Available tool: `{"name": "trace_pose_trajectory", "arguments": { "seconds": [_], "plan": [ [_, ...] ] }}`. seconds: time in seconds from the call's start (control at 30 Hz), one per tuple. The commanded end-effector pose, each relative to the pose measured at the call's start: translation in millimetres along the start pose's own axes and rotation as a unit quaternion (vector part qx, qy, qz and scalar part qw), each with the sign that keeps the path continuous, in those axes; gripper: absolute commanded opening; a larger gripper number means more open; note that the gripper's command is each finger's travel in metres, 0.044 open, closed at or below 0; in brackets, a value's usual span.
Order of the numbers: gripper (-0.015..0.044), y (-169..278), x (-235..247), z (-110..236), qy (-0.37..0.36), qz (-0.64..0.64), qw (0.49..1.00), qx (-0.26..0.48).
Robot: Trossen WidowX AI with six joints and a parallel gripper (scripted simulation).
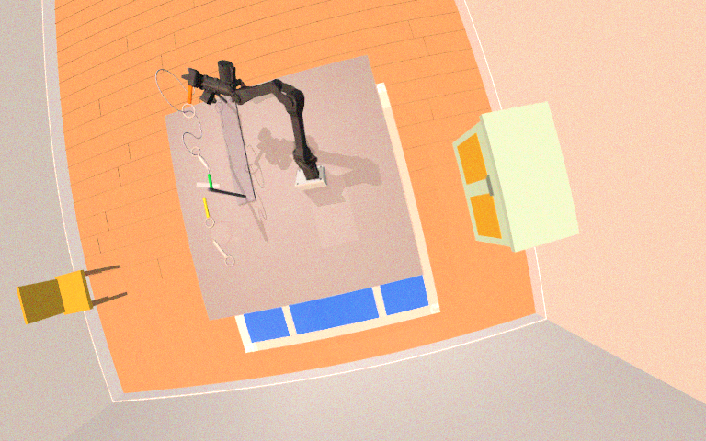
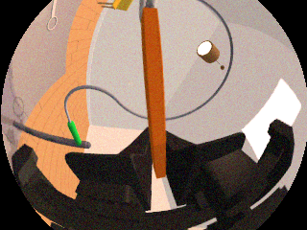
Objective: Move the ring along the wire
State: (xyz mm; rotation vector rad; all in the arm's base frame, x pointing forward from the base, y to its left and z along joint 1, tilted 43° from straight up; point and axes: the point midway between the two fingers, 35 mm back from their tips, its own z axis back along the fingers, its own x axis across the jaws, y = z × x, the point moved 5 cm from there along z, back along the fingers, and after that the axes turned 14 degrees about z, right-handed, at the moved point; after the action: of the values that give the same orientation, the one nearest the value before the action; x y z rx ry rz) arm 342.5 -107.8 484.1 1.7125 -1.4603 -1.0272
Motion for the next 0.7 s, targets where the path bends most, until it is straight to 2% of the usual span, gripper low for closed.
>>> {"name": "trace_pose_trajectory", "arguments": {
  "seconds": [0.0,0.67],
  "plan": [
    [-0.015,-5.2,12.0,2.3,-0.025,-0.039,0.999,-0.001],
    [-0.015,-37.4,59.1,20.6,-0.146,-0.244,0.959,-0.002]
  ]
}}
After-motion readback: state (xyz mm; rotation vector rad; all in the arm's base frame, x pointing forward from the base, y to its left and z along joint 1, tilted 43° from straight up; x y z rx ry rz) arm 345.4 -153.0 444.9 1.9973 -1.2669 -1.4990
